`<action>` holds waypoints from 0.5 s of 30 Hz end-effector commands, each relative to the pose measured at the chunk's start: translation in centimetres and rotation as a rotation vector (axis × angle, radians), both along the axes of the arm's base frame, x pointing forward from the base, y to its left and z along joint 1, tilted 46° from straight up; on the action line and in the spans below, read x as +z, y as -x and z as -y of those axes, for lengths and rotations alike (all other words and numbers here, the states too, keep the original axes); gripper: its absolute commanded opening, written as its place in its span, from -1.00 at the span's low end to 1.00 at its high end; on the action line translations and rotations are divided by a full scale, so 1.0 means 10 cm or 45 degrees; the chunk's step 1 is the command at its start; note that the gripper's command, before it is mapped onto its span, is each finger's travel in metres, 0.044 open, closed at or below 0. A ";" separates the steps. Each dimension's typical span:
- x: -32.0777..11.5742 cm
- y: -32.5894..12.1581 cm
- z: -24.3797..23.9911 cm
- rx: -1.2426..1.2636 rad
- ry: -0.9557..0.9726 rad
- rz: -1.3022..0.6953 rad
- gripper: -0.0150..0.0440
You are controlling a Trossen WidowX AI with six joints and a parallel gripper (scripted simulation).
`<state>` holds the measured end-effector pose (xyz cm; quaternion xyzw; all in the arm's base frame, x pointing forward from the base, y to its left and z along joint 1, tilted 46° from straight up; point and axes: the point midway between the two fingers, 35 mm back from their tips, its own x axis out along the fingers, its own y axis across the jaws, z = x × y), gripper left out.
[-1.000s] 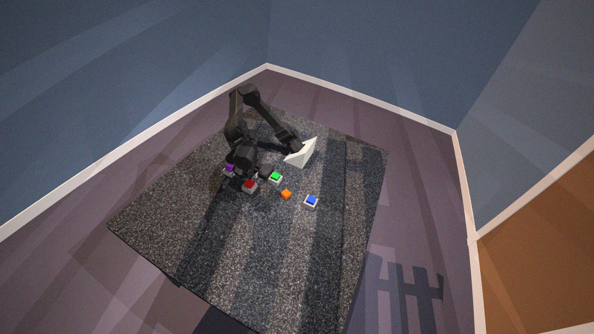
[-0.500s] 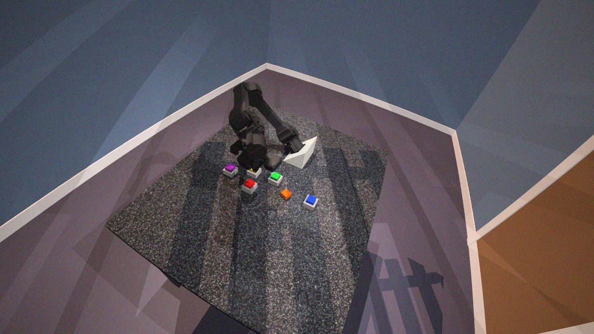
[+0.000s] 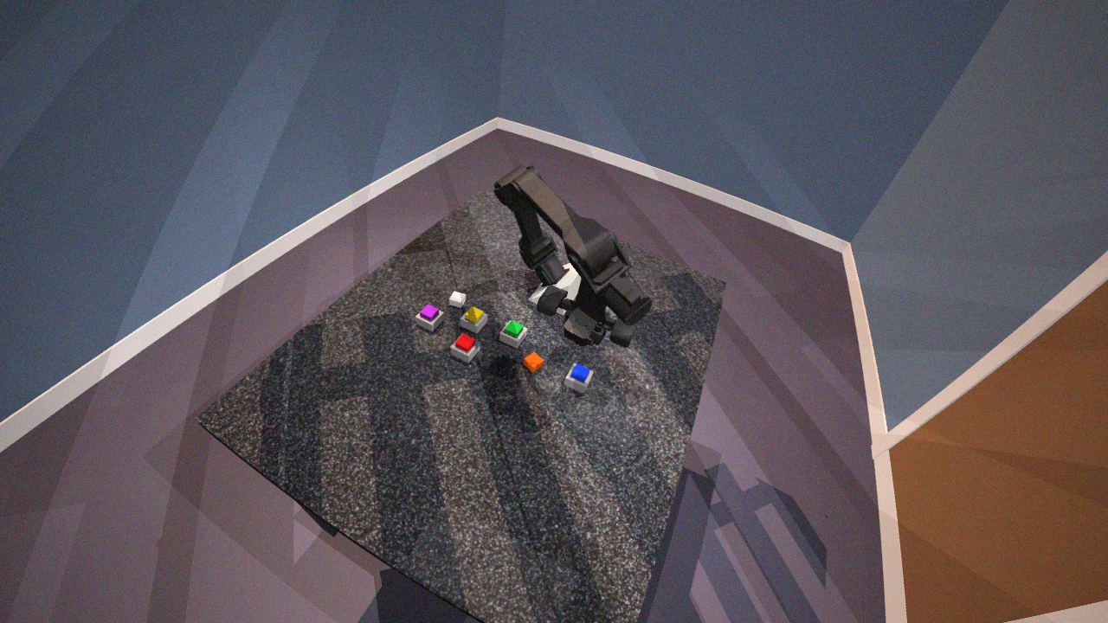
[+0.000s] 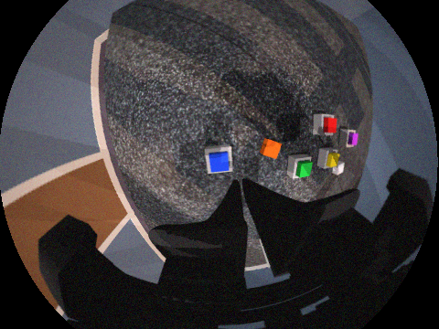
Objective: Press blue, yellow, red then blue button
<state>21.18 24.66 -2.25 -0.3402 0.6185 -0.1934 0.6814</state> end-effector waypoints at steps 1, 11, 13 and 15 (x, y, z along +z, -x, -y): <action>-0.15 0.11 -0.10 -0.023 -0.009 0.014 -0.42; -0.54 0.02 0.26 -0.023 -0.008 0.016 -0.42; -0.59 0.01 0.32 -0.023 -0.007 0.016 -0.42; -0.59 0.01 0.32 -0.023 -0.007 0.016 -0.42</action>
